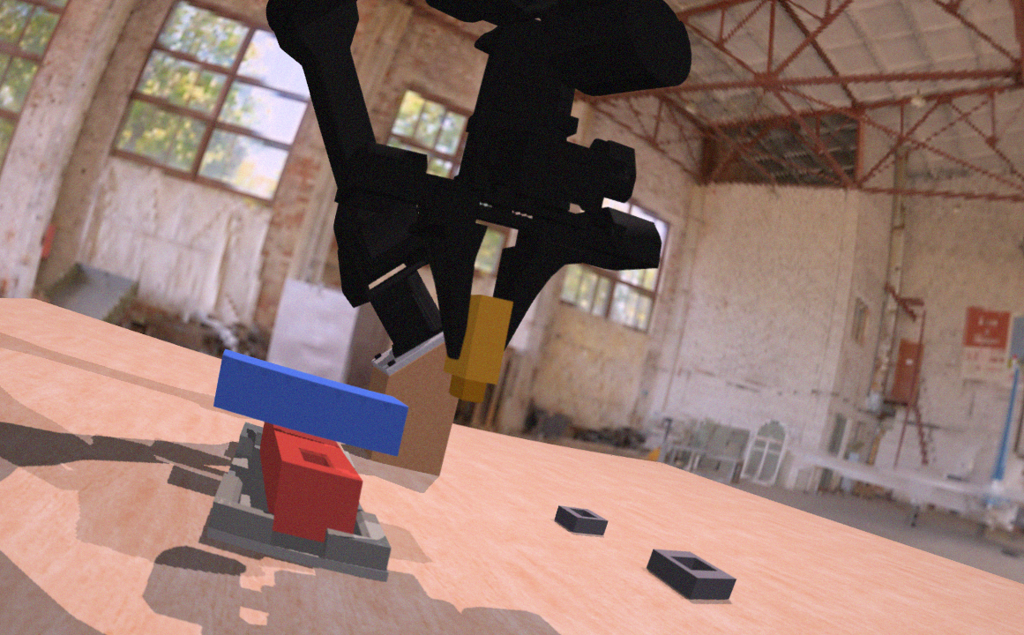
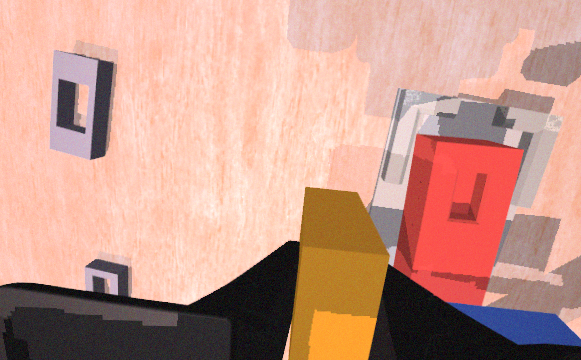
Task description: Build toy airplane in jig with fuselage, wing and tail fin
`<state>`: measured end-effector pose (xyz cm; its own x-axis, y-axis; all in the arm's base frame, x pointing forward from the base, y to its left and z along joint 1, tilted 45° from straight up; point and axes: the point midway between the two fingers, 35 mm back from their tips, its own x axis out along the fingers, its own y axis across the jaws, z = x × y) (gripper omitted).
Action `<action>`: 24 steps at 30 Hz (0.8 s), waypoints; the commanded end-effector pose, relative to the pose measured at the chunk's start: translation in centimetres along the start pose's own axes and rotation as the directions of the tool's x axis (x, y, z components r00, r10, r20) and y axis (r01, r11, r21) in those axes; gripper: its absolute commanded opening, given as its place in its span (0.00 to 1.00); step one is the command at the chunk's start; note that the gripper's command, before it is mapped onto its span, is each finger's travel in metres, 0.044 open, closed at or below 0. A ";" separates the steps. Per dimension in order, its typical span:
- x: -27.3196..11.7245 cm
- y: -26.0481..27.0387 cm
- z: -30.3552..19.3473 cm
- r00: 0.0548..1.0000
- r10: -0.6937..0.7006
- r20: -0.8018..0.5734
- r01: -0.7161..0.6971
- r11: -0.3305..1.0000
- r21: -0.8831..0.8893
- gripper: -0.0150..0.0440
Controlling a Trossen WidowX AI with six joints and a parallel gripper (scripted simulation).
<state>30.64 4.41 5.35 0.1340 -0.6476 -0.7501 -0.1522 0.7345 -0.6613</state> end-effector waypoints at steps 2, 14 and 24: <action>0.2 -1.7 0.4 1.000 -0.013 0.007 0.013 1.000 -0.004 0.25; 0.8 -5.3 0.7 0.999 -0.045 0.003 0.045 0.999 -0.017 0.25; 1.2 -7.5 0.7 0.998 -0.066 -0.003 0.066 0.998 -0.024 0.25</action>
<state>32.49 -1.43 9.04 0.1348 -0.6916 -0.7096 -0.1643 0.6906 -0.7043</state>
